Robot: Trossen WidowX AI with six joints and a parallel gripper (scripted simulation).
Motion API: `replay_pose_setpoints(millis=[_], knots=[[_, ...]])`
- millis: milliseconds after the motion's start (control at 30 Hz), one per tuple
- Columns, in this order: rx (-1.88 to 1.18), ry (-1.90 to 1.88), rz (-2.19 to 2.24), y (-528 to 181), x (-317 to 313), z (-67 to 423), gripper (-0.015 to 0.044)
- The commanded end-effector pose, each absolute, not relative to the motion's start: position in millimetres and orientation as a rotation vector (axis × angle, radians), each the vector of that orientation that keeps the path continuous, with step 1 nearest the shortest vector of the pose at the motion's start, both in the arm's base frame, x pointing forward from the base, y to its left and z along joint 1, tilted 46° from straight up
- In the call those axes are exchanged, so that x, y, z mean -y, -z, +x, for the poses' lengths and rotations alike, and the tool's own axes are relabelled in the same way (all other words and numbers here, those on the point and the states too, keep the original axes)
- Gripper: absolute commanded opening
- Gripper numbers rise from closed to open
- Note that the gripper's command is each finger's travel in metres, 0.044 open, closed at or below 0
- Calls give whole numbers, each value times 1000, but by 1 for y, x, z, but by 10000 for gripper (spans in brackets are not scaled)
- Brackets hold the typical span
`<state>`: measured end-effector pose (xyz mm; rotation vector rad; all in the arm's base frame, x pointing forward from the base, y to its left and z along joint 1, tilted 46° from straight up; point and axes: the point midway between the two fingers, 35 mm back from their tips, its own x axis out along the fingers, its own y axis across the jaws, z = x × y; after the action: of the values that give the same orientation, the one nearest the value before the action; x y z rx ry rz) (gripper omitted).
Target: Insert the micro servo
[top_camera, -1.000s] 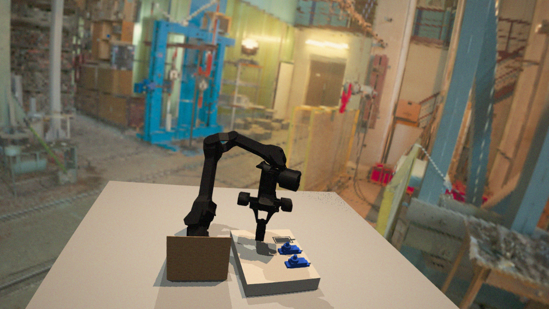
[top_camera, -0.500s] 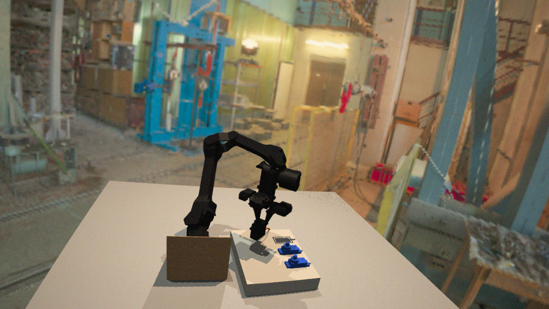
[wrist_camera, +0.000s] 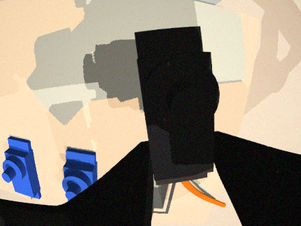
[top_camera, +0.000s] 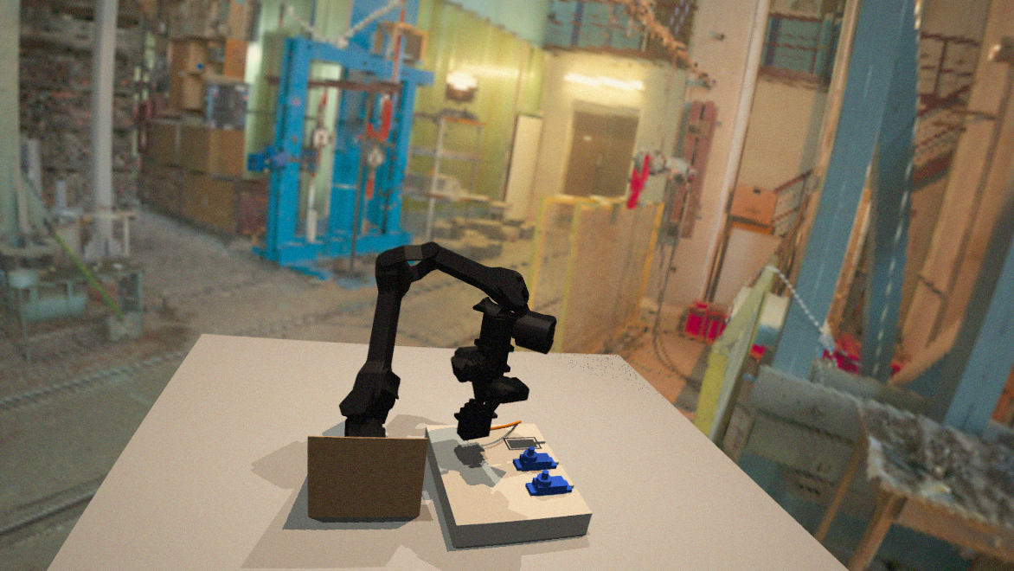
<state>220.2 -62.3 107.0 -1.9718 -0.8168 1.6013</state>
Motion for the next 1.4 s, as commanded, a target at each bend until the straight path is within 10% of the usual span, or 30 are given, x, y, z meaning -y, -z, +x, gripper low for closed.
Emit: replay_pose_setpoints(millis=[0,1367], knots=[[692,-1608,-1880,-108,62,220,0],[583,-1608,-1800,-113,80,328,0]])
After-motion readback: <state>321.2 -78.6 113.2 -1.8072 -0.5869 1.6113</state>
